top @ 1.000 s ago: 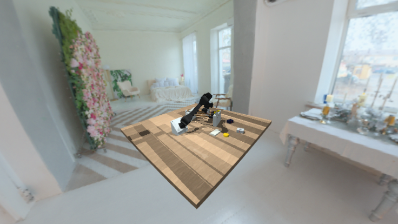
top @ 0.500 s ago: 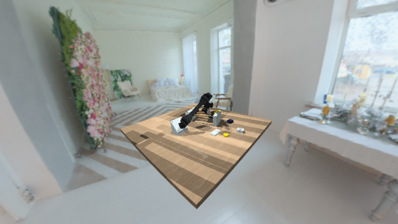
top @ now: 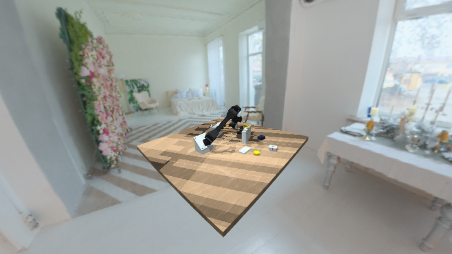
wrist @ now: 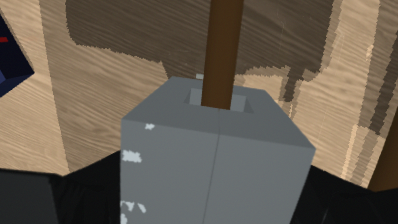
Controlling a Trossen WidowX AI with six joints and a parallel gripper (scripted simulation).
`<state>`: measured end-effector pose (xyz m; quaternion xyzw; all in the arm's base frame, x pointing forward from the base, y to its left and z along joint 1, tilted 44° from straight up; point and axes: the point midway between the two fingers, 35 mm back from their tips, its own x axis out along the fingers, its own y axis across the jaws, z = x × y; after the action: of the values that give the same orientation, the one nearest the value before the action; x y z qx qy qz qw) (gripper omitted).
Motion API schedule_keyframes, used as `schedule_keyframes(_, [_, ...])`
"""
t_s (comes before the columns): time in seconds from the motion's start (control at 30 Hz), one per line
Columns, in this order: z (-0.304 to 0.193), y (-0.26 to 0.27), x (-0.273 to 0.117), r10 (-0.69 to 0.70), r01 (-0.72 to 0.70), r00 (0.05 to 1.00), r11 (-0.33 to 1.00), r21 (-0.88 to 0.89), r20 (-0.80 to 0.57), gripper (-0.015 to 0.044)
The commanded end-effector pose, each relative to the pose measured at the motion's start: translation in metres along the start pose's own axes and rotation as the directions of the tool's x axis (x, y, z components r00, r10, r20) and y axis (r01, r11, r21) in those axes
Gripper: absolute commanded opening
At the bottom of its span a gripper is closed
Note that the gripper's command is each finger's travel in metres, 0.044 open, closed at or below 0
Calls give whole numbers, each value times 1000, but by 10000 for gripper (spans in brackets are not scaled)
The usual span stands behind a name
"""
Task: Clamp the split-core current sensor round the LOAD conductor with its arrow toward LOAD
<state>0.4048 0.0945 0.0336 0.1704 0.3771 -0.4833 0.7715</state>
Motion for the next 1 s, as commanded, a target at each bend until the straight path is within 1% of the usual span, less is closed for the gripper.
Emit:
schedule_keyframes(0.0, [0, 0, 0, 0, 0, 1000, 1000, 0, 0, 266])
schedule_keyframes(0.43, [0, 0, 0, 0, 0, 1000, 1000, 0, 0, 266])
schedule_keyframes(0.63, [0, 0, 0, 0, 0, 1000, 1000, 0, 0, 424])
schedule_keyframes(0.67, [0, 0, 0, 0, 0, 1000, 1000, 0, 0, 440])
schedule_keyframes(0.97, [0, 0, -3, 3, -3, 1000, 1000, 0, 0, 440])
